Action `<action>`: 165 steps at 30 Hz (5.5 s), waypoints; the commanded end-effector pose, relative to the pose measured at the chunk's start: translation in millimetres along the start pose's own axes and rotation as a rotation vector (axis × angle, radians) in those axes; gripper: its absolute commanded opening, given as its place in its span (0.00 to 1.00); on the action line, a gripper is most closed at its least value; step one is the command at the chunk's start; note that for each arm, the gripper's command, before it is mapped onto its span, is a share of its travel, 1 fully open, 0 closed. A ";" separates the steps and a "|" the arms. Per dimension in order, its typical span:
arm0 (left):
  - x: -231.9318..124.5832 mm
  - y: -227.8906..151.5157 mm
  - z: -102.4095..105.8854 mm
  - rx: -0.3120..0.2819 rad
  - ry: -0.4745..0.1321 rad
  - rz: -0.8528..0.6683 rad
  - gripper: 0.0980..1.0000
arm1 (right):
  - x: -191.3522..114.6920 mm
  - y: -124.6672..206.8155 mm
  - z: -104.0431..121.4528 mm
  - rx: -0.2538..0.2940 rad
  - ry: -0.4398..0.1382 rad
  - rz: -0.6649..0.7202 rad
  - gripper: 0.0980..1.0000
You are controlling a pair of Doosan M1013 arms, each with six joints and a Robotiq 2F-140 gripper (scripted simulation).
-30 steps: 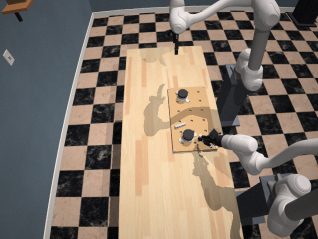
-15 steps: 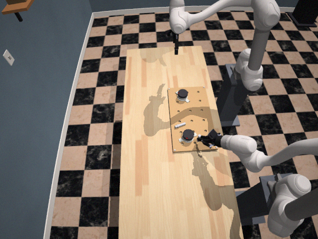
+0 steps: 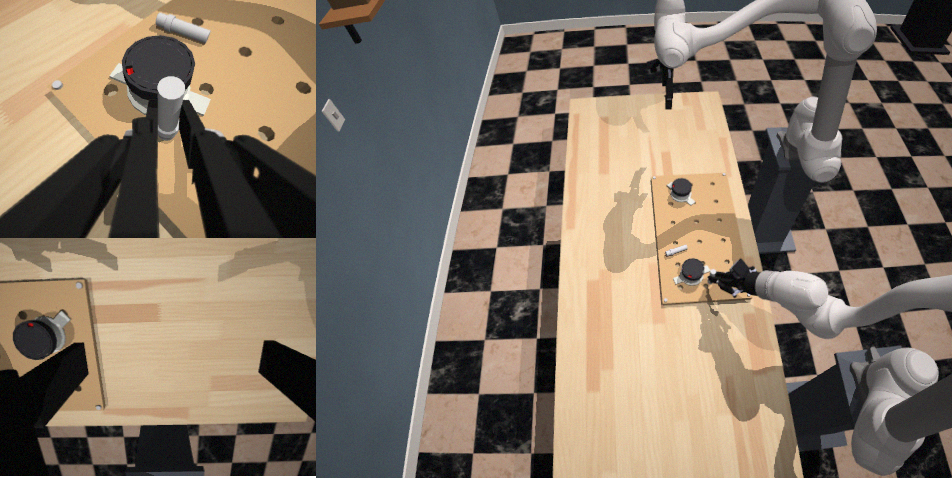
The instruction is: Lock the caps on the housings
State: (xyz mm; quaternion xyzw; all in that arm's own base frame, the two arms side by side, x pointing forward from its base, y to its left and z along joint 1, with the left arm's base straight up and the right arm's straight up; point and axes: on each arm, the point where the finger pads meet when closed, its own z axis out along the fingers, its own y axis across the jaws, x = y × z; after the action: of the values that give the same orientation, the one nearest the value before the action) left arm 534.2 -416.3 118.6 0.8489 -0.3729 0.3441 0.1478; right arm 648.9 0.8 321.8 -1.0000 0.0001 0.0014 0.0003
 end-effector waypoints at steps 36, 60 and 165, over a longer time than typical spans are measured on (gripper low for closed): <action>3.9 -8.0 4.7 0.010 0.018 -0.005 0.00 | 0.2 -0.1 -0.7 0.000 0.001 0.000 1.00; -11.1 -8.1 22.5 0.015 0.028 -0.015 0.00 | 0.2 -0.1 -0.7 0.000 0.001 0.000 1.00; -24.8 -8.2 37.1 0.010 0.020 -0.017 0.00 | 0.2 -0.1 -0.7 0.000 0.001 0.000 1.00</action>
State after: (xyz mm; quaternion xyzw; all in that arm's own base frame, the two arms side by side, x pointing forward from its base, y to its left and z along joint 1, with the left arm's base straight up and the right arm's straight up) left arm 545.5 -416.1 74.4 0.8495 -0.3627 0.3525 0.1502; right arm 648.9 0.8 321.8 -1.0000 0.0001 0.0014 0.0003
